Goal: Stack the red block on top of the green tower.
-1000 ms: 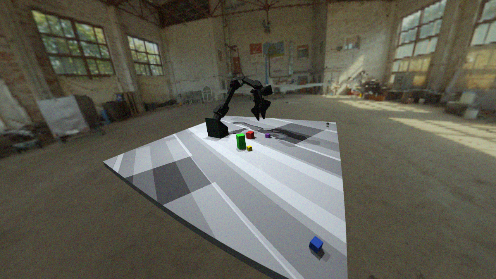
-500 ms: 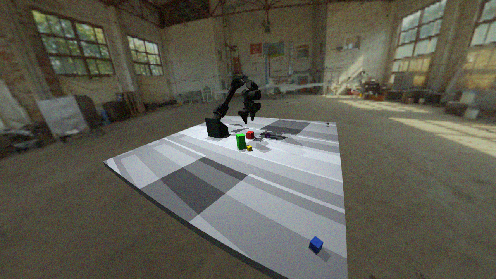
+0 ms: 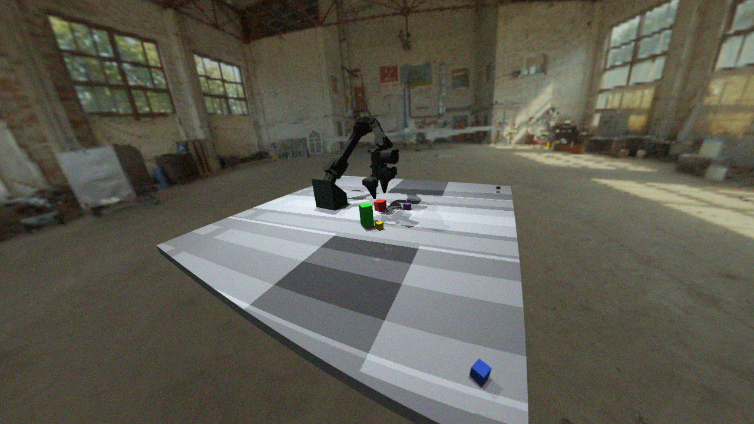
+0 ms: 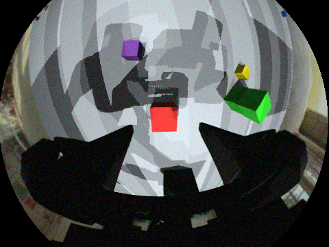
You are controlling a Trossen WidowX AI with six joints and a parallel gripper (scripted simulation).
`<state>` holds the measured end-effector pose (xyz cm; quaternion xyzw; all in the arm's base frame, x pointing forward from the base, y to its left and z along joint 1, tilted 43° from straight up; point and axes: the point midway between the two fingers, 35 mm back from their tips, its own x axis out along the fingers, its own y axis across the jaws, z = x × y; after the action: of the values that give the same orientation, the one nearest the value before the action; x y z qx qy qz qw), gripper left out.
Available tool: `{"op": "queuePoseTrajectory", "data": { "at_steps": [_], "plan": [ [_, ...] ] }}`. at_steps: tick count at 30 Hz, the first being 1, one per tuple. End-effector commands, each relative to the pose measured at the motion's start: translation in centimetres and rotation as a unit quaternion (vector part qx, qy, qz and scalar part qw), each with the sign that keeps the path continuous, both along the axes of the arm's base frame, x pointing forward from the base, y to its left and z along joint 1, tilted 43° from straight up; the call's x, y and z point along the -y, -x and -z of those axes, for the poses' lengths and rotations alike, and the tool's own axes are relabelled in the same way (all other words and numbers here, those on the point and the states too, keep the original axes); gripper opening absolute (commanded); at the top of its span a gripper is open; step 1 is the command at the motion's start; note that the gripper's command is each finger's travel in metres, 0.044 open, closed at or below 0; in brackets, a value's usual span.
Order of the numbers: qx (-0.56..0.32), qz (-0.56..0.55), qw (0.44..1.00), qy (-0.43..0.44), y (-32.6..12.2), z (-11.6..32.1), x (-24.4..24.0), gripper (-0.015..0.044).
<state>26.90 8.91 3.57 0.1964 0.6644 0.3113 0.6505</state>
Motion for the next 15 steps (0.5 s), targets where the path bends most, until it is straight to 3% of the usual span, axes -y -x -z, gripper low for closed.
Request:
{"op": "queuePoseTrajectory", "data": {
  "at_steps": [1,15],
  "plan": [
    [-0.002,0.004,1.000,-0.004,0.3,0.7,-0.8,0.0440],
    [-0.002,0.004,1.000,-0.004,0.3,2.0,-1.9,0.0440]
  ]
}}
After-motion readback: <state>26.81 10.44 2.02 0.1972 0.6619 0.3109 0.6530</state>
